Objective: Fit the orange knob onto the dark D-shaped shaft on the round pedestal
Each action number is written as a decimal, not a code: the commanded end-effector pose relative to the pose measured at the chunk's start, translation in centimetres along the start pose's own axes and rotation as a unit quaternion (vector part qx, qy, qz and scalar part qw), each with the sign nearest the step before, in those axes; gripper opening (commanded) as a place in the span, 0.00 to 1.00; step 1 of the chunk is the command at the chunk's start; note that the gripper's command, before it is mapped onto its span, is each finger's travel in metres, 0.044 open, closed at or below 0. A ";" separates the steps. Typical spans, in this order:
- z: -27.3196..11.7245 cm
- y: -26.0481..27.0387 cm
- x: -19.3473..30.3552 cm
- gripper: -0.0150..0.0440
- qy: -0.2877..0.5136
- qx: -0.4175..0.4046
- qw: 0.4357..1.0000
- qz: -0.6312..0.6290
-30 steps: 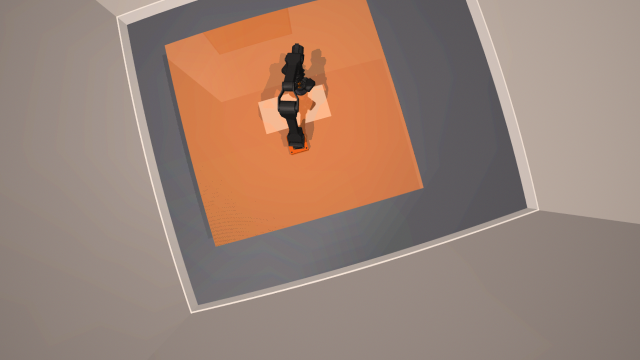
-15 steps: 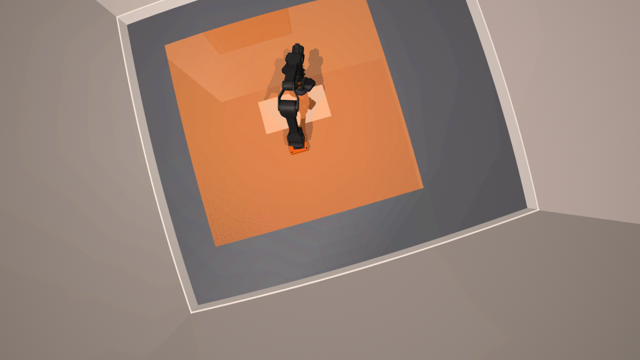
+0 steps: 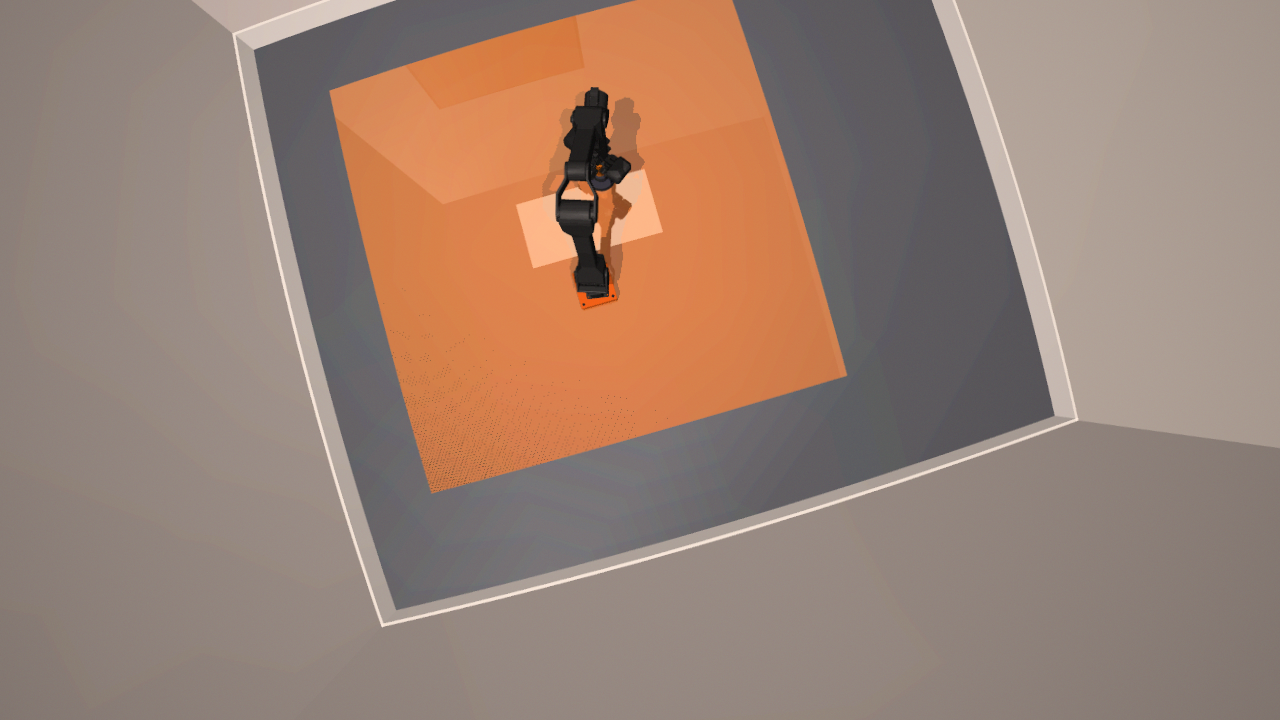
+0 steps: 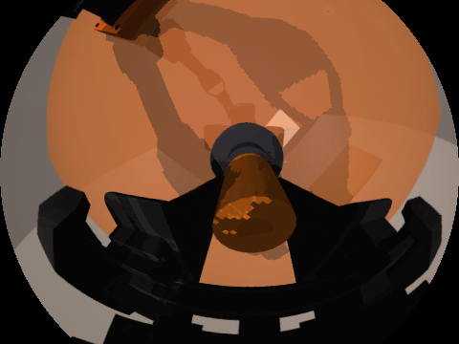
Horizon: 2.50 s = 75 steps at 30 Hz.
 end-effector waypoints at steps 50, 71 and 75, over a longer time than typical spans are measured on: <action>1.4 0.0 -0.1 0.74 0.001 0.000 1.000 0.018; -7.9 0.0 0.0 1.00 0.001 0.000 1.000 0.017; -8.1 -0.1 0.2 1.00 0.001 0.000 1.000 0.017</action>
Point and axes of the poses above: the point midway between the two fingers, 35 mm back from their tips, its own z axis out along the fingers, its own y axis across the jaws, x = y × z, the point moved 4 cm from there along -z, back along the fingers, and after that the axes turned 10 degrees about -z, right-handed, at the moved point
